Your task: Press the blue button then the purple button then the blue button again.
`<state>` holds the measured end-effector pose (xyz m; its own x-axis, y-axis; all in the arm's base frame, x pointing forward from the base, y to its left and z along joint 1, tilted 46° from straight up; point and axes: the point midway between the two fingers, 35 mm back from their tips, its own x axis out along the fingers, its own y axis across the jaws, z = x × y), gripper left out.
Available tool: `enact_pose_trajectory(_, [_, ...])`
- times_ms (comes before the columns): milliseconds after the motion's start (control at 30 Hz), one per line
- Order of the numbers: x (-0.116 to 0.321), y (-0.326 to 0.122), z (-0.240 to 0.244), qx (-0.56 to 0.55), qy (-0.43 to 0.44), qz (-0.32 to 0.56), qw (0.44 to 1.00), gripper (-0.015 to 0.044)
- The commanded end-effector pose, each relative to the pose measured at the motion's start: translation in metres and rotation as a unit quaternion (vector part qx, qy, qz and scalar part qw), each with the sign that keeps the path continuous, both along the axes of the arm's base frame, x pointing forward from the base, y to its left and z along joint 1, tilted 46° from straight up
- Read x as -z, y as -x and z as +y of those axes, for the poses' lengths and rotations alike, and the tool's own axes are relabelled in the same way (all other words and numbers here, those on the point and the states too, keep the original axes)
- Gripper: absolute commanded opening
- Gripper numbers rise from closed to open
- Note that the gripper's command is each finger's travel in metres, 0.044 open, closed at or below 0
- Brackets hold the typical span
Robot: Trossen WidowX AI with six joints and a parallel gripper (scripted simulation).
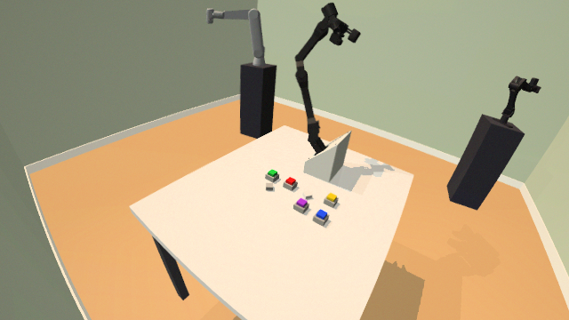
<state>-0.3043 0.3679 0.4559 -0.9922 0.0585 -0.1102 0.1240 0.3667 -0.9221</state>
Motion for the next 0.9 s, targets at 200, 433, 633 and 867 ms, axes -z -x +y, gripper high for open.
enact_pose_trajectory(200, [0.058,-0.047,0.069,0.147,0.209,-0.024,0.967,0.0400])
enact_pose_trajectory(433, [0.124,-0.114,0.125,0.301,0.401,-0.016,0.865,0.0400])
enact_pose_trajectory(633, [0.184,-0.187,0.158,0.428,0.534,0.016,0.729,0.0400])
enact_pose_trajectory(867, [0.252,-0.277,0.171,0.549,0.641,0.073,0.532,0.0400])
